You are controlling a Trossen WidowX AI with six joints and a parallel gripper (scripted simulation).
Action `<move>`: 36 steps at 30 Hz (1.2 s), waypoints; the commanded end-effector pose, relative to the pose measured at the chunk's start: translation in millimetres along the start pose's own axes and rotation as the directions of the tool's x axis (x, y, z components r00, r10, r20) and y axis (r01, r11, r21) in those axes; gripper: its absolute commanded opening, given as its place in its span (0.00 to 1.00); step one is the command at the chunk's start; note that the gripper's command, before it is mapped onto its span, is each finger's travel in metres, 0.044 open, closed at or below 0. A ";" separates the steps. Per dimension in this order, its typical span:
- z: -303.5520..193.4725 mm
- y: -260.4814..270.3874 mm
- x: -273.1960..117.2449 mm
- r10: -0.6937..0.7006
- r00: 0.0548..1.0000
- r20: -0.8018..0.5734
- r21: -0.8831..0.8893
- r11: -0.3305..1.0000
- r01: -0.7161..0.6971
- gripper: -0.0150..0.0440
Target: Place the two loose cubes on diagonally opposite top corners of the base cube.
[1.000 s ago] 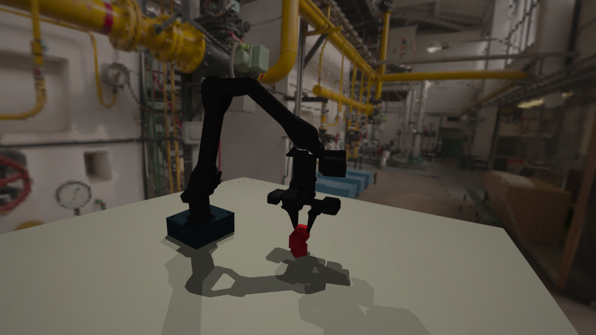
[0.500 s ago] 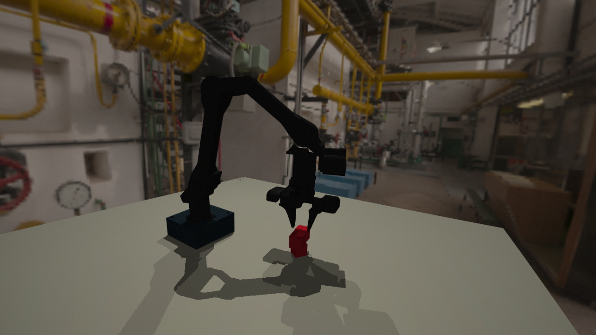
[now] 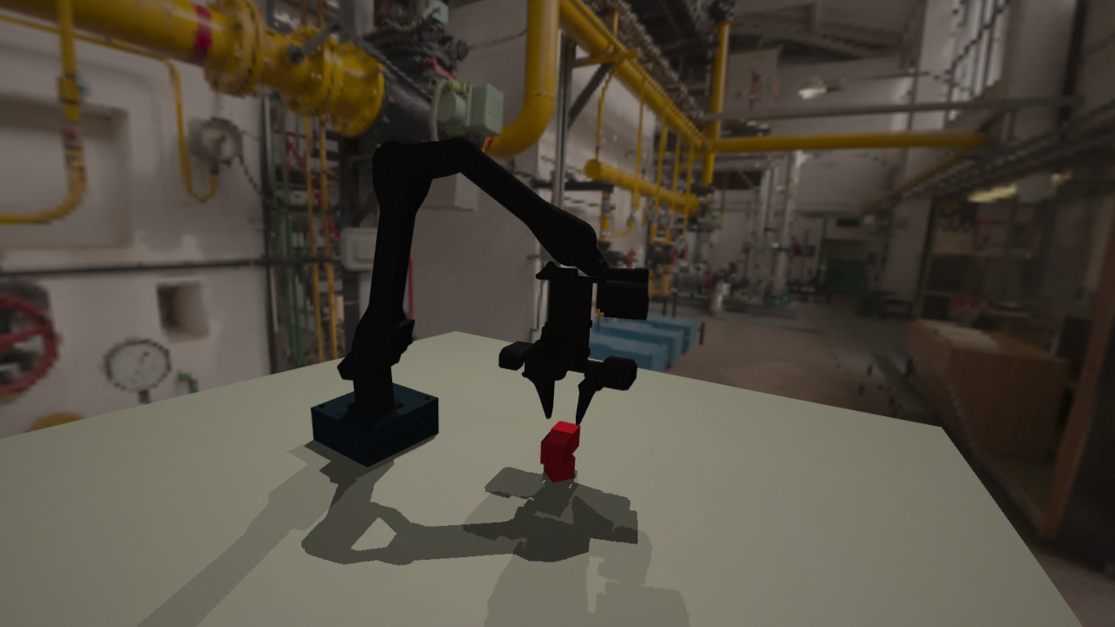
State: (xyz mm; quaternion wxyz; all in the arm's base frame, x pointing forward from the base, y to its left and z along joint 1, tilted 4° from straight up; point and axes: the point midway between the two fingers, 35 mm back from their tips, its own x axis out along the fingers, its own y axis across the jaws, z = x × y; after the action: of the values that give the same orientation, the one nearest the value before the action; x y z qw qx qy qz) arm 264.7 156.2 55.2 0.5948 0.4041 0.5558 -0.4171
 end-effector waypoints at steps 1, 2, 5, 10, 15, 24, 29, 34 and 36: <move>-0.4 2.6 -8.1 0.015 1.000 -0.004 0.005 1.000 -0.015 0.60; -0.4 2.6 -8.9 0.015 1.000 -0.004 0.005 1.000 -0.015 0.60; -0.4 2.6 -11.4 0.015 1.000 -0.004 0.005 1.000 -0.015 0.60; -0.4 2.6 -15.6 0.015 1.000 -0.004 0.005 1.000 -0.015 0.60; -0.4 2.6 -19.9 0.015 1.000 -0.004 0.005 1.000 -0.015 0.60; -0.5 2.5 -27.7 0.015 1.000 -0.004 0.005 1.000 -0.015 0.60; -0.5 2.5 -32.1 0.015 1.000 -0.004 0.005 1.000 -0.015 0.60; -0.5 2.4 -36.6 0.015 1.000 -0.004 0.005 1.000 -0.015 0.60; -0.5 2.4 -38.4 0.015 1.000 -0.004 0.005 1.000 -0.015 0.60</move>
State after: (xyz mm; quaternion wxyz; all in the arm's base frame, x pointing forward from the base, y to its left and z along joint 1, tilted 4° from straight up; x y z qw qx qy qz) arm 263.9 158.0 86.4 0.5951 0.4044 0.5558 -0.4164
